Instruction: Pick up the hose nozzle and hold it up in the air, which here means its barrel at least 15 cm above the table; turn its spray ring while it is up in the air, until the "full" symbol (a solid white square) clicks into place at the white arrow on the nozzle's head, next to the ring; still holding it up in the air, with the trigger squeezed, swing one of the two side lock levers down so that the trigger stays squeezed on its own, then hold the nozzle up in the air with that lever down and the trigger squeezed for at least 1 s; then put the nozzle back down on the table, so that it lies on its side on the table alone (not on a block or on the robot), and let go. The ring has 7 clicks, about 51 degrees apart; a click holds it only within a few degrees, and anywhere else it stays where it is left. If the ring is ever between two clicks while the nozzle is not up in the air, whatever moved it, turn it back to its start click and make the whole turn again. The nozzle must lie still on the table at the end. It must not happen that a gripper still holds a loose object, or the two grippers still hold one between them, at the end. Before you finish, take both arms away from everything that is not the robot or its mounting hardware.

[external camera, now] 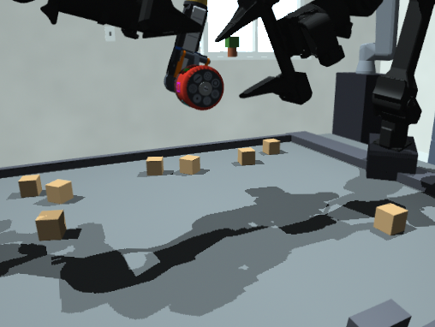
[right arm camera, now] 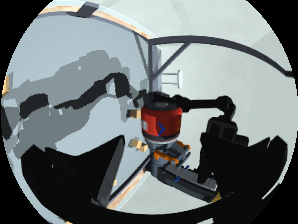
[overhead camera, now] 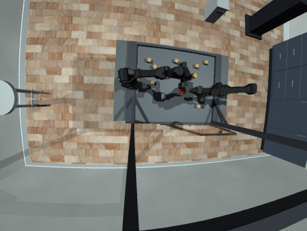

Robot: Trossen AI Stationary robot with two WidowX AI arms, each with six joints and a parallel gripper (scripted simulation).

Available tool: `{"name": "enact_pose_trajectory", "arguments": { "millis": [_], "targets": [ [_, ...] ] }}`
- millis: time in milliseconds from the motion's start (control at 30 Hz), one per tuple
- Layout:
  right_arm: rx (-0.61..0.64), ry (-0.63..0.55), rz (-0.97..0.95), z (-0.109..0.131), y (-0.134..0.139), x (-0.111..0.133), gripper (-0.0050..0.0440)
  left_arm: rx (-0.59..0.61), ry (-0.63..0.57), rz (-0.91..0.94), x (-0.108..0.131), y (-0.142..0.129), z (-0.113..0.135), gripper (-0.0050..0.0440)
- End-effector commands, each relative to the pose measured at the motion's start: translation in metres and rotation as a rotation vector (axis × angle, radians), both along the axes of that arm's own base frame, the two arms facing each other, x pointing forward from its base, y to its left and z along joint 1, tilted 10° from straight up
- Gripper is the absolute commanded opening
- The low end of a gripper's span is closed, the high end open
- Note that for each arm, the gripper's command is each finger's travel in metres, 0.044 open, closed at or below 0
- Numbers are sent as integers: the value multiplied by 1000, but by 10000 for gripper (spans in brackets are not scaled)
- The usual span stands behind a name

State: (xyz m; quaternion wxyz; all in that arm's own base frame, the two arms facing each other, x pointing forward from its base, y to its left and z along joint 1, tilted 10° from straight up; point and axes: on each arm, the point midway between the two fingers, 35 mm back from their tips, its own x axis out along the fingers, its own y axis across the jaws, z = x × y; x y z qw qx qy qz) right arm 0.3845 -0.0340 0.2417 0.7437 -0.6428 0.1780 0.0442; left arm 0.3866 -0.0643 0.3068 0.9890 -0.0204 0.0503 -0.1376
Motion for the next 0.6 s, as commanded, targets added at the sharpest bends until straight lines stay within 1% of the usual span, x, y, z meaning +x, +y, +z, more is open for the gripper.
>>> {"name": "enact_pose_trajectory", "arguments": {
  "millis": [0,500,567],
  "targets": [
    [-2,-29,3,11,-1,6,408,-9,-52,3,-3,1,20,173],
    [-3,-31,4,5,-4,27,408,-9,-52,3,-3,1,20,173],
    [-3,-31,4,5,-4,27,408,-9,-52,3,-3,1,20,173]
  ]
}}
